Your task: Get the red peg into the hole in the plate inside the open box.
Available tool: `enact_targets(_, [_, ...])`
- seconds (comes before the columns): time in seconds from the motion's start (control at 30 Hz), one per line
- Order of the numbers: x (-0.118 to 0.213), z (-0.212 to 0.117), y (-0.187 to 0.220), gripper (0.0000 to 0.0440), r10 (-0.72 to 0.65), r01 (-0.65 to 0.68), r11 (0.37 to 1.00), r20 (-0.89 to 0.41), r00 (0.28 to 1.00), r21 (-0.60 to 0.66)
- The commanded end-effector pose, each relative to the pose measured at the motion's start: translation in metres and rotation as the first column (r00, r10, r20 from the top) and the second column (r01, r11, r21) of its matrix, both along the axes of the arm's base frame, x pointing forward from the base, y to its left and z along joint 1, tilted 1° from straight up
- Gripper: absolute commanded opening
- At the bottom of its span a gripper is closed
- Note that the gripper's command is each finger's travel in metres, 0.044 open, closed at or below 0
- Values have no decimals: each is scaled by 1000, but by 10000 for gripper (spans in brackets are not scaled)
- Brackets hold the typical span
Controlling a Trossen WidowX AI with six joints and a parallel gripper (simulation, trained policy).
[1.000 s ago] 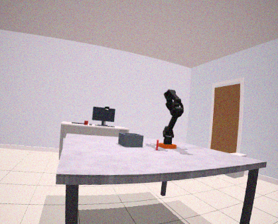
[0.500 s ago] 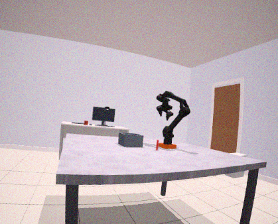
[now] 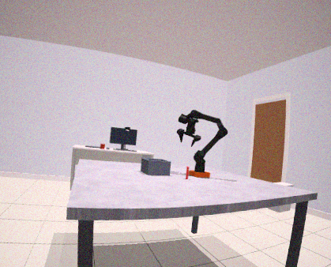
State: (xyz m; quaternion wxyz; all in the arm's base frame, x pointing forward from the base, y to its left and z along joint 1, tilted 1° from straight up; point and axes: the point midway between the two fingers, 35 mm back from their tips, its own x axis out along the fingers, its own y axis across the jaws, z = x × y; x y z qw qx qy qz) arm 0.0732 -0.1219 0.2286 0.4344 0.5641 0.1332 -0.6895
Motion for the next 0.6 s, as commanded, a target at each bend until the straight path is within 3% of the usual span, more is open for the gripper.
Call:
enact_targets(0.0, [14, -8, 9, 440, 87, -87, 996, -9, 996, 35])
enact_targets(0.27, [48, -24, 39, 440, 316, -314, 944, -13, 949, 98])
enact_targets(0.57, [76, -45, 83, 440, 527, -518, 838, -14, 849, 172])
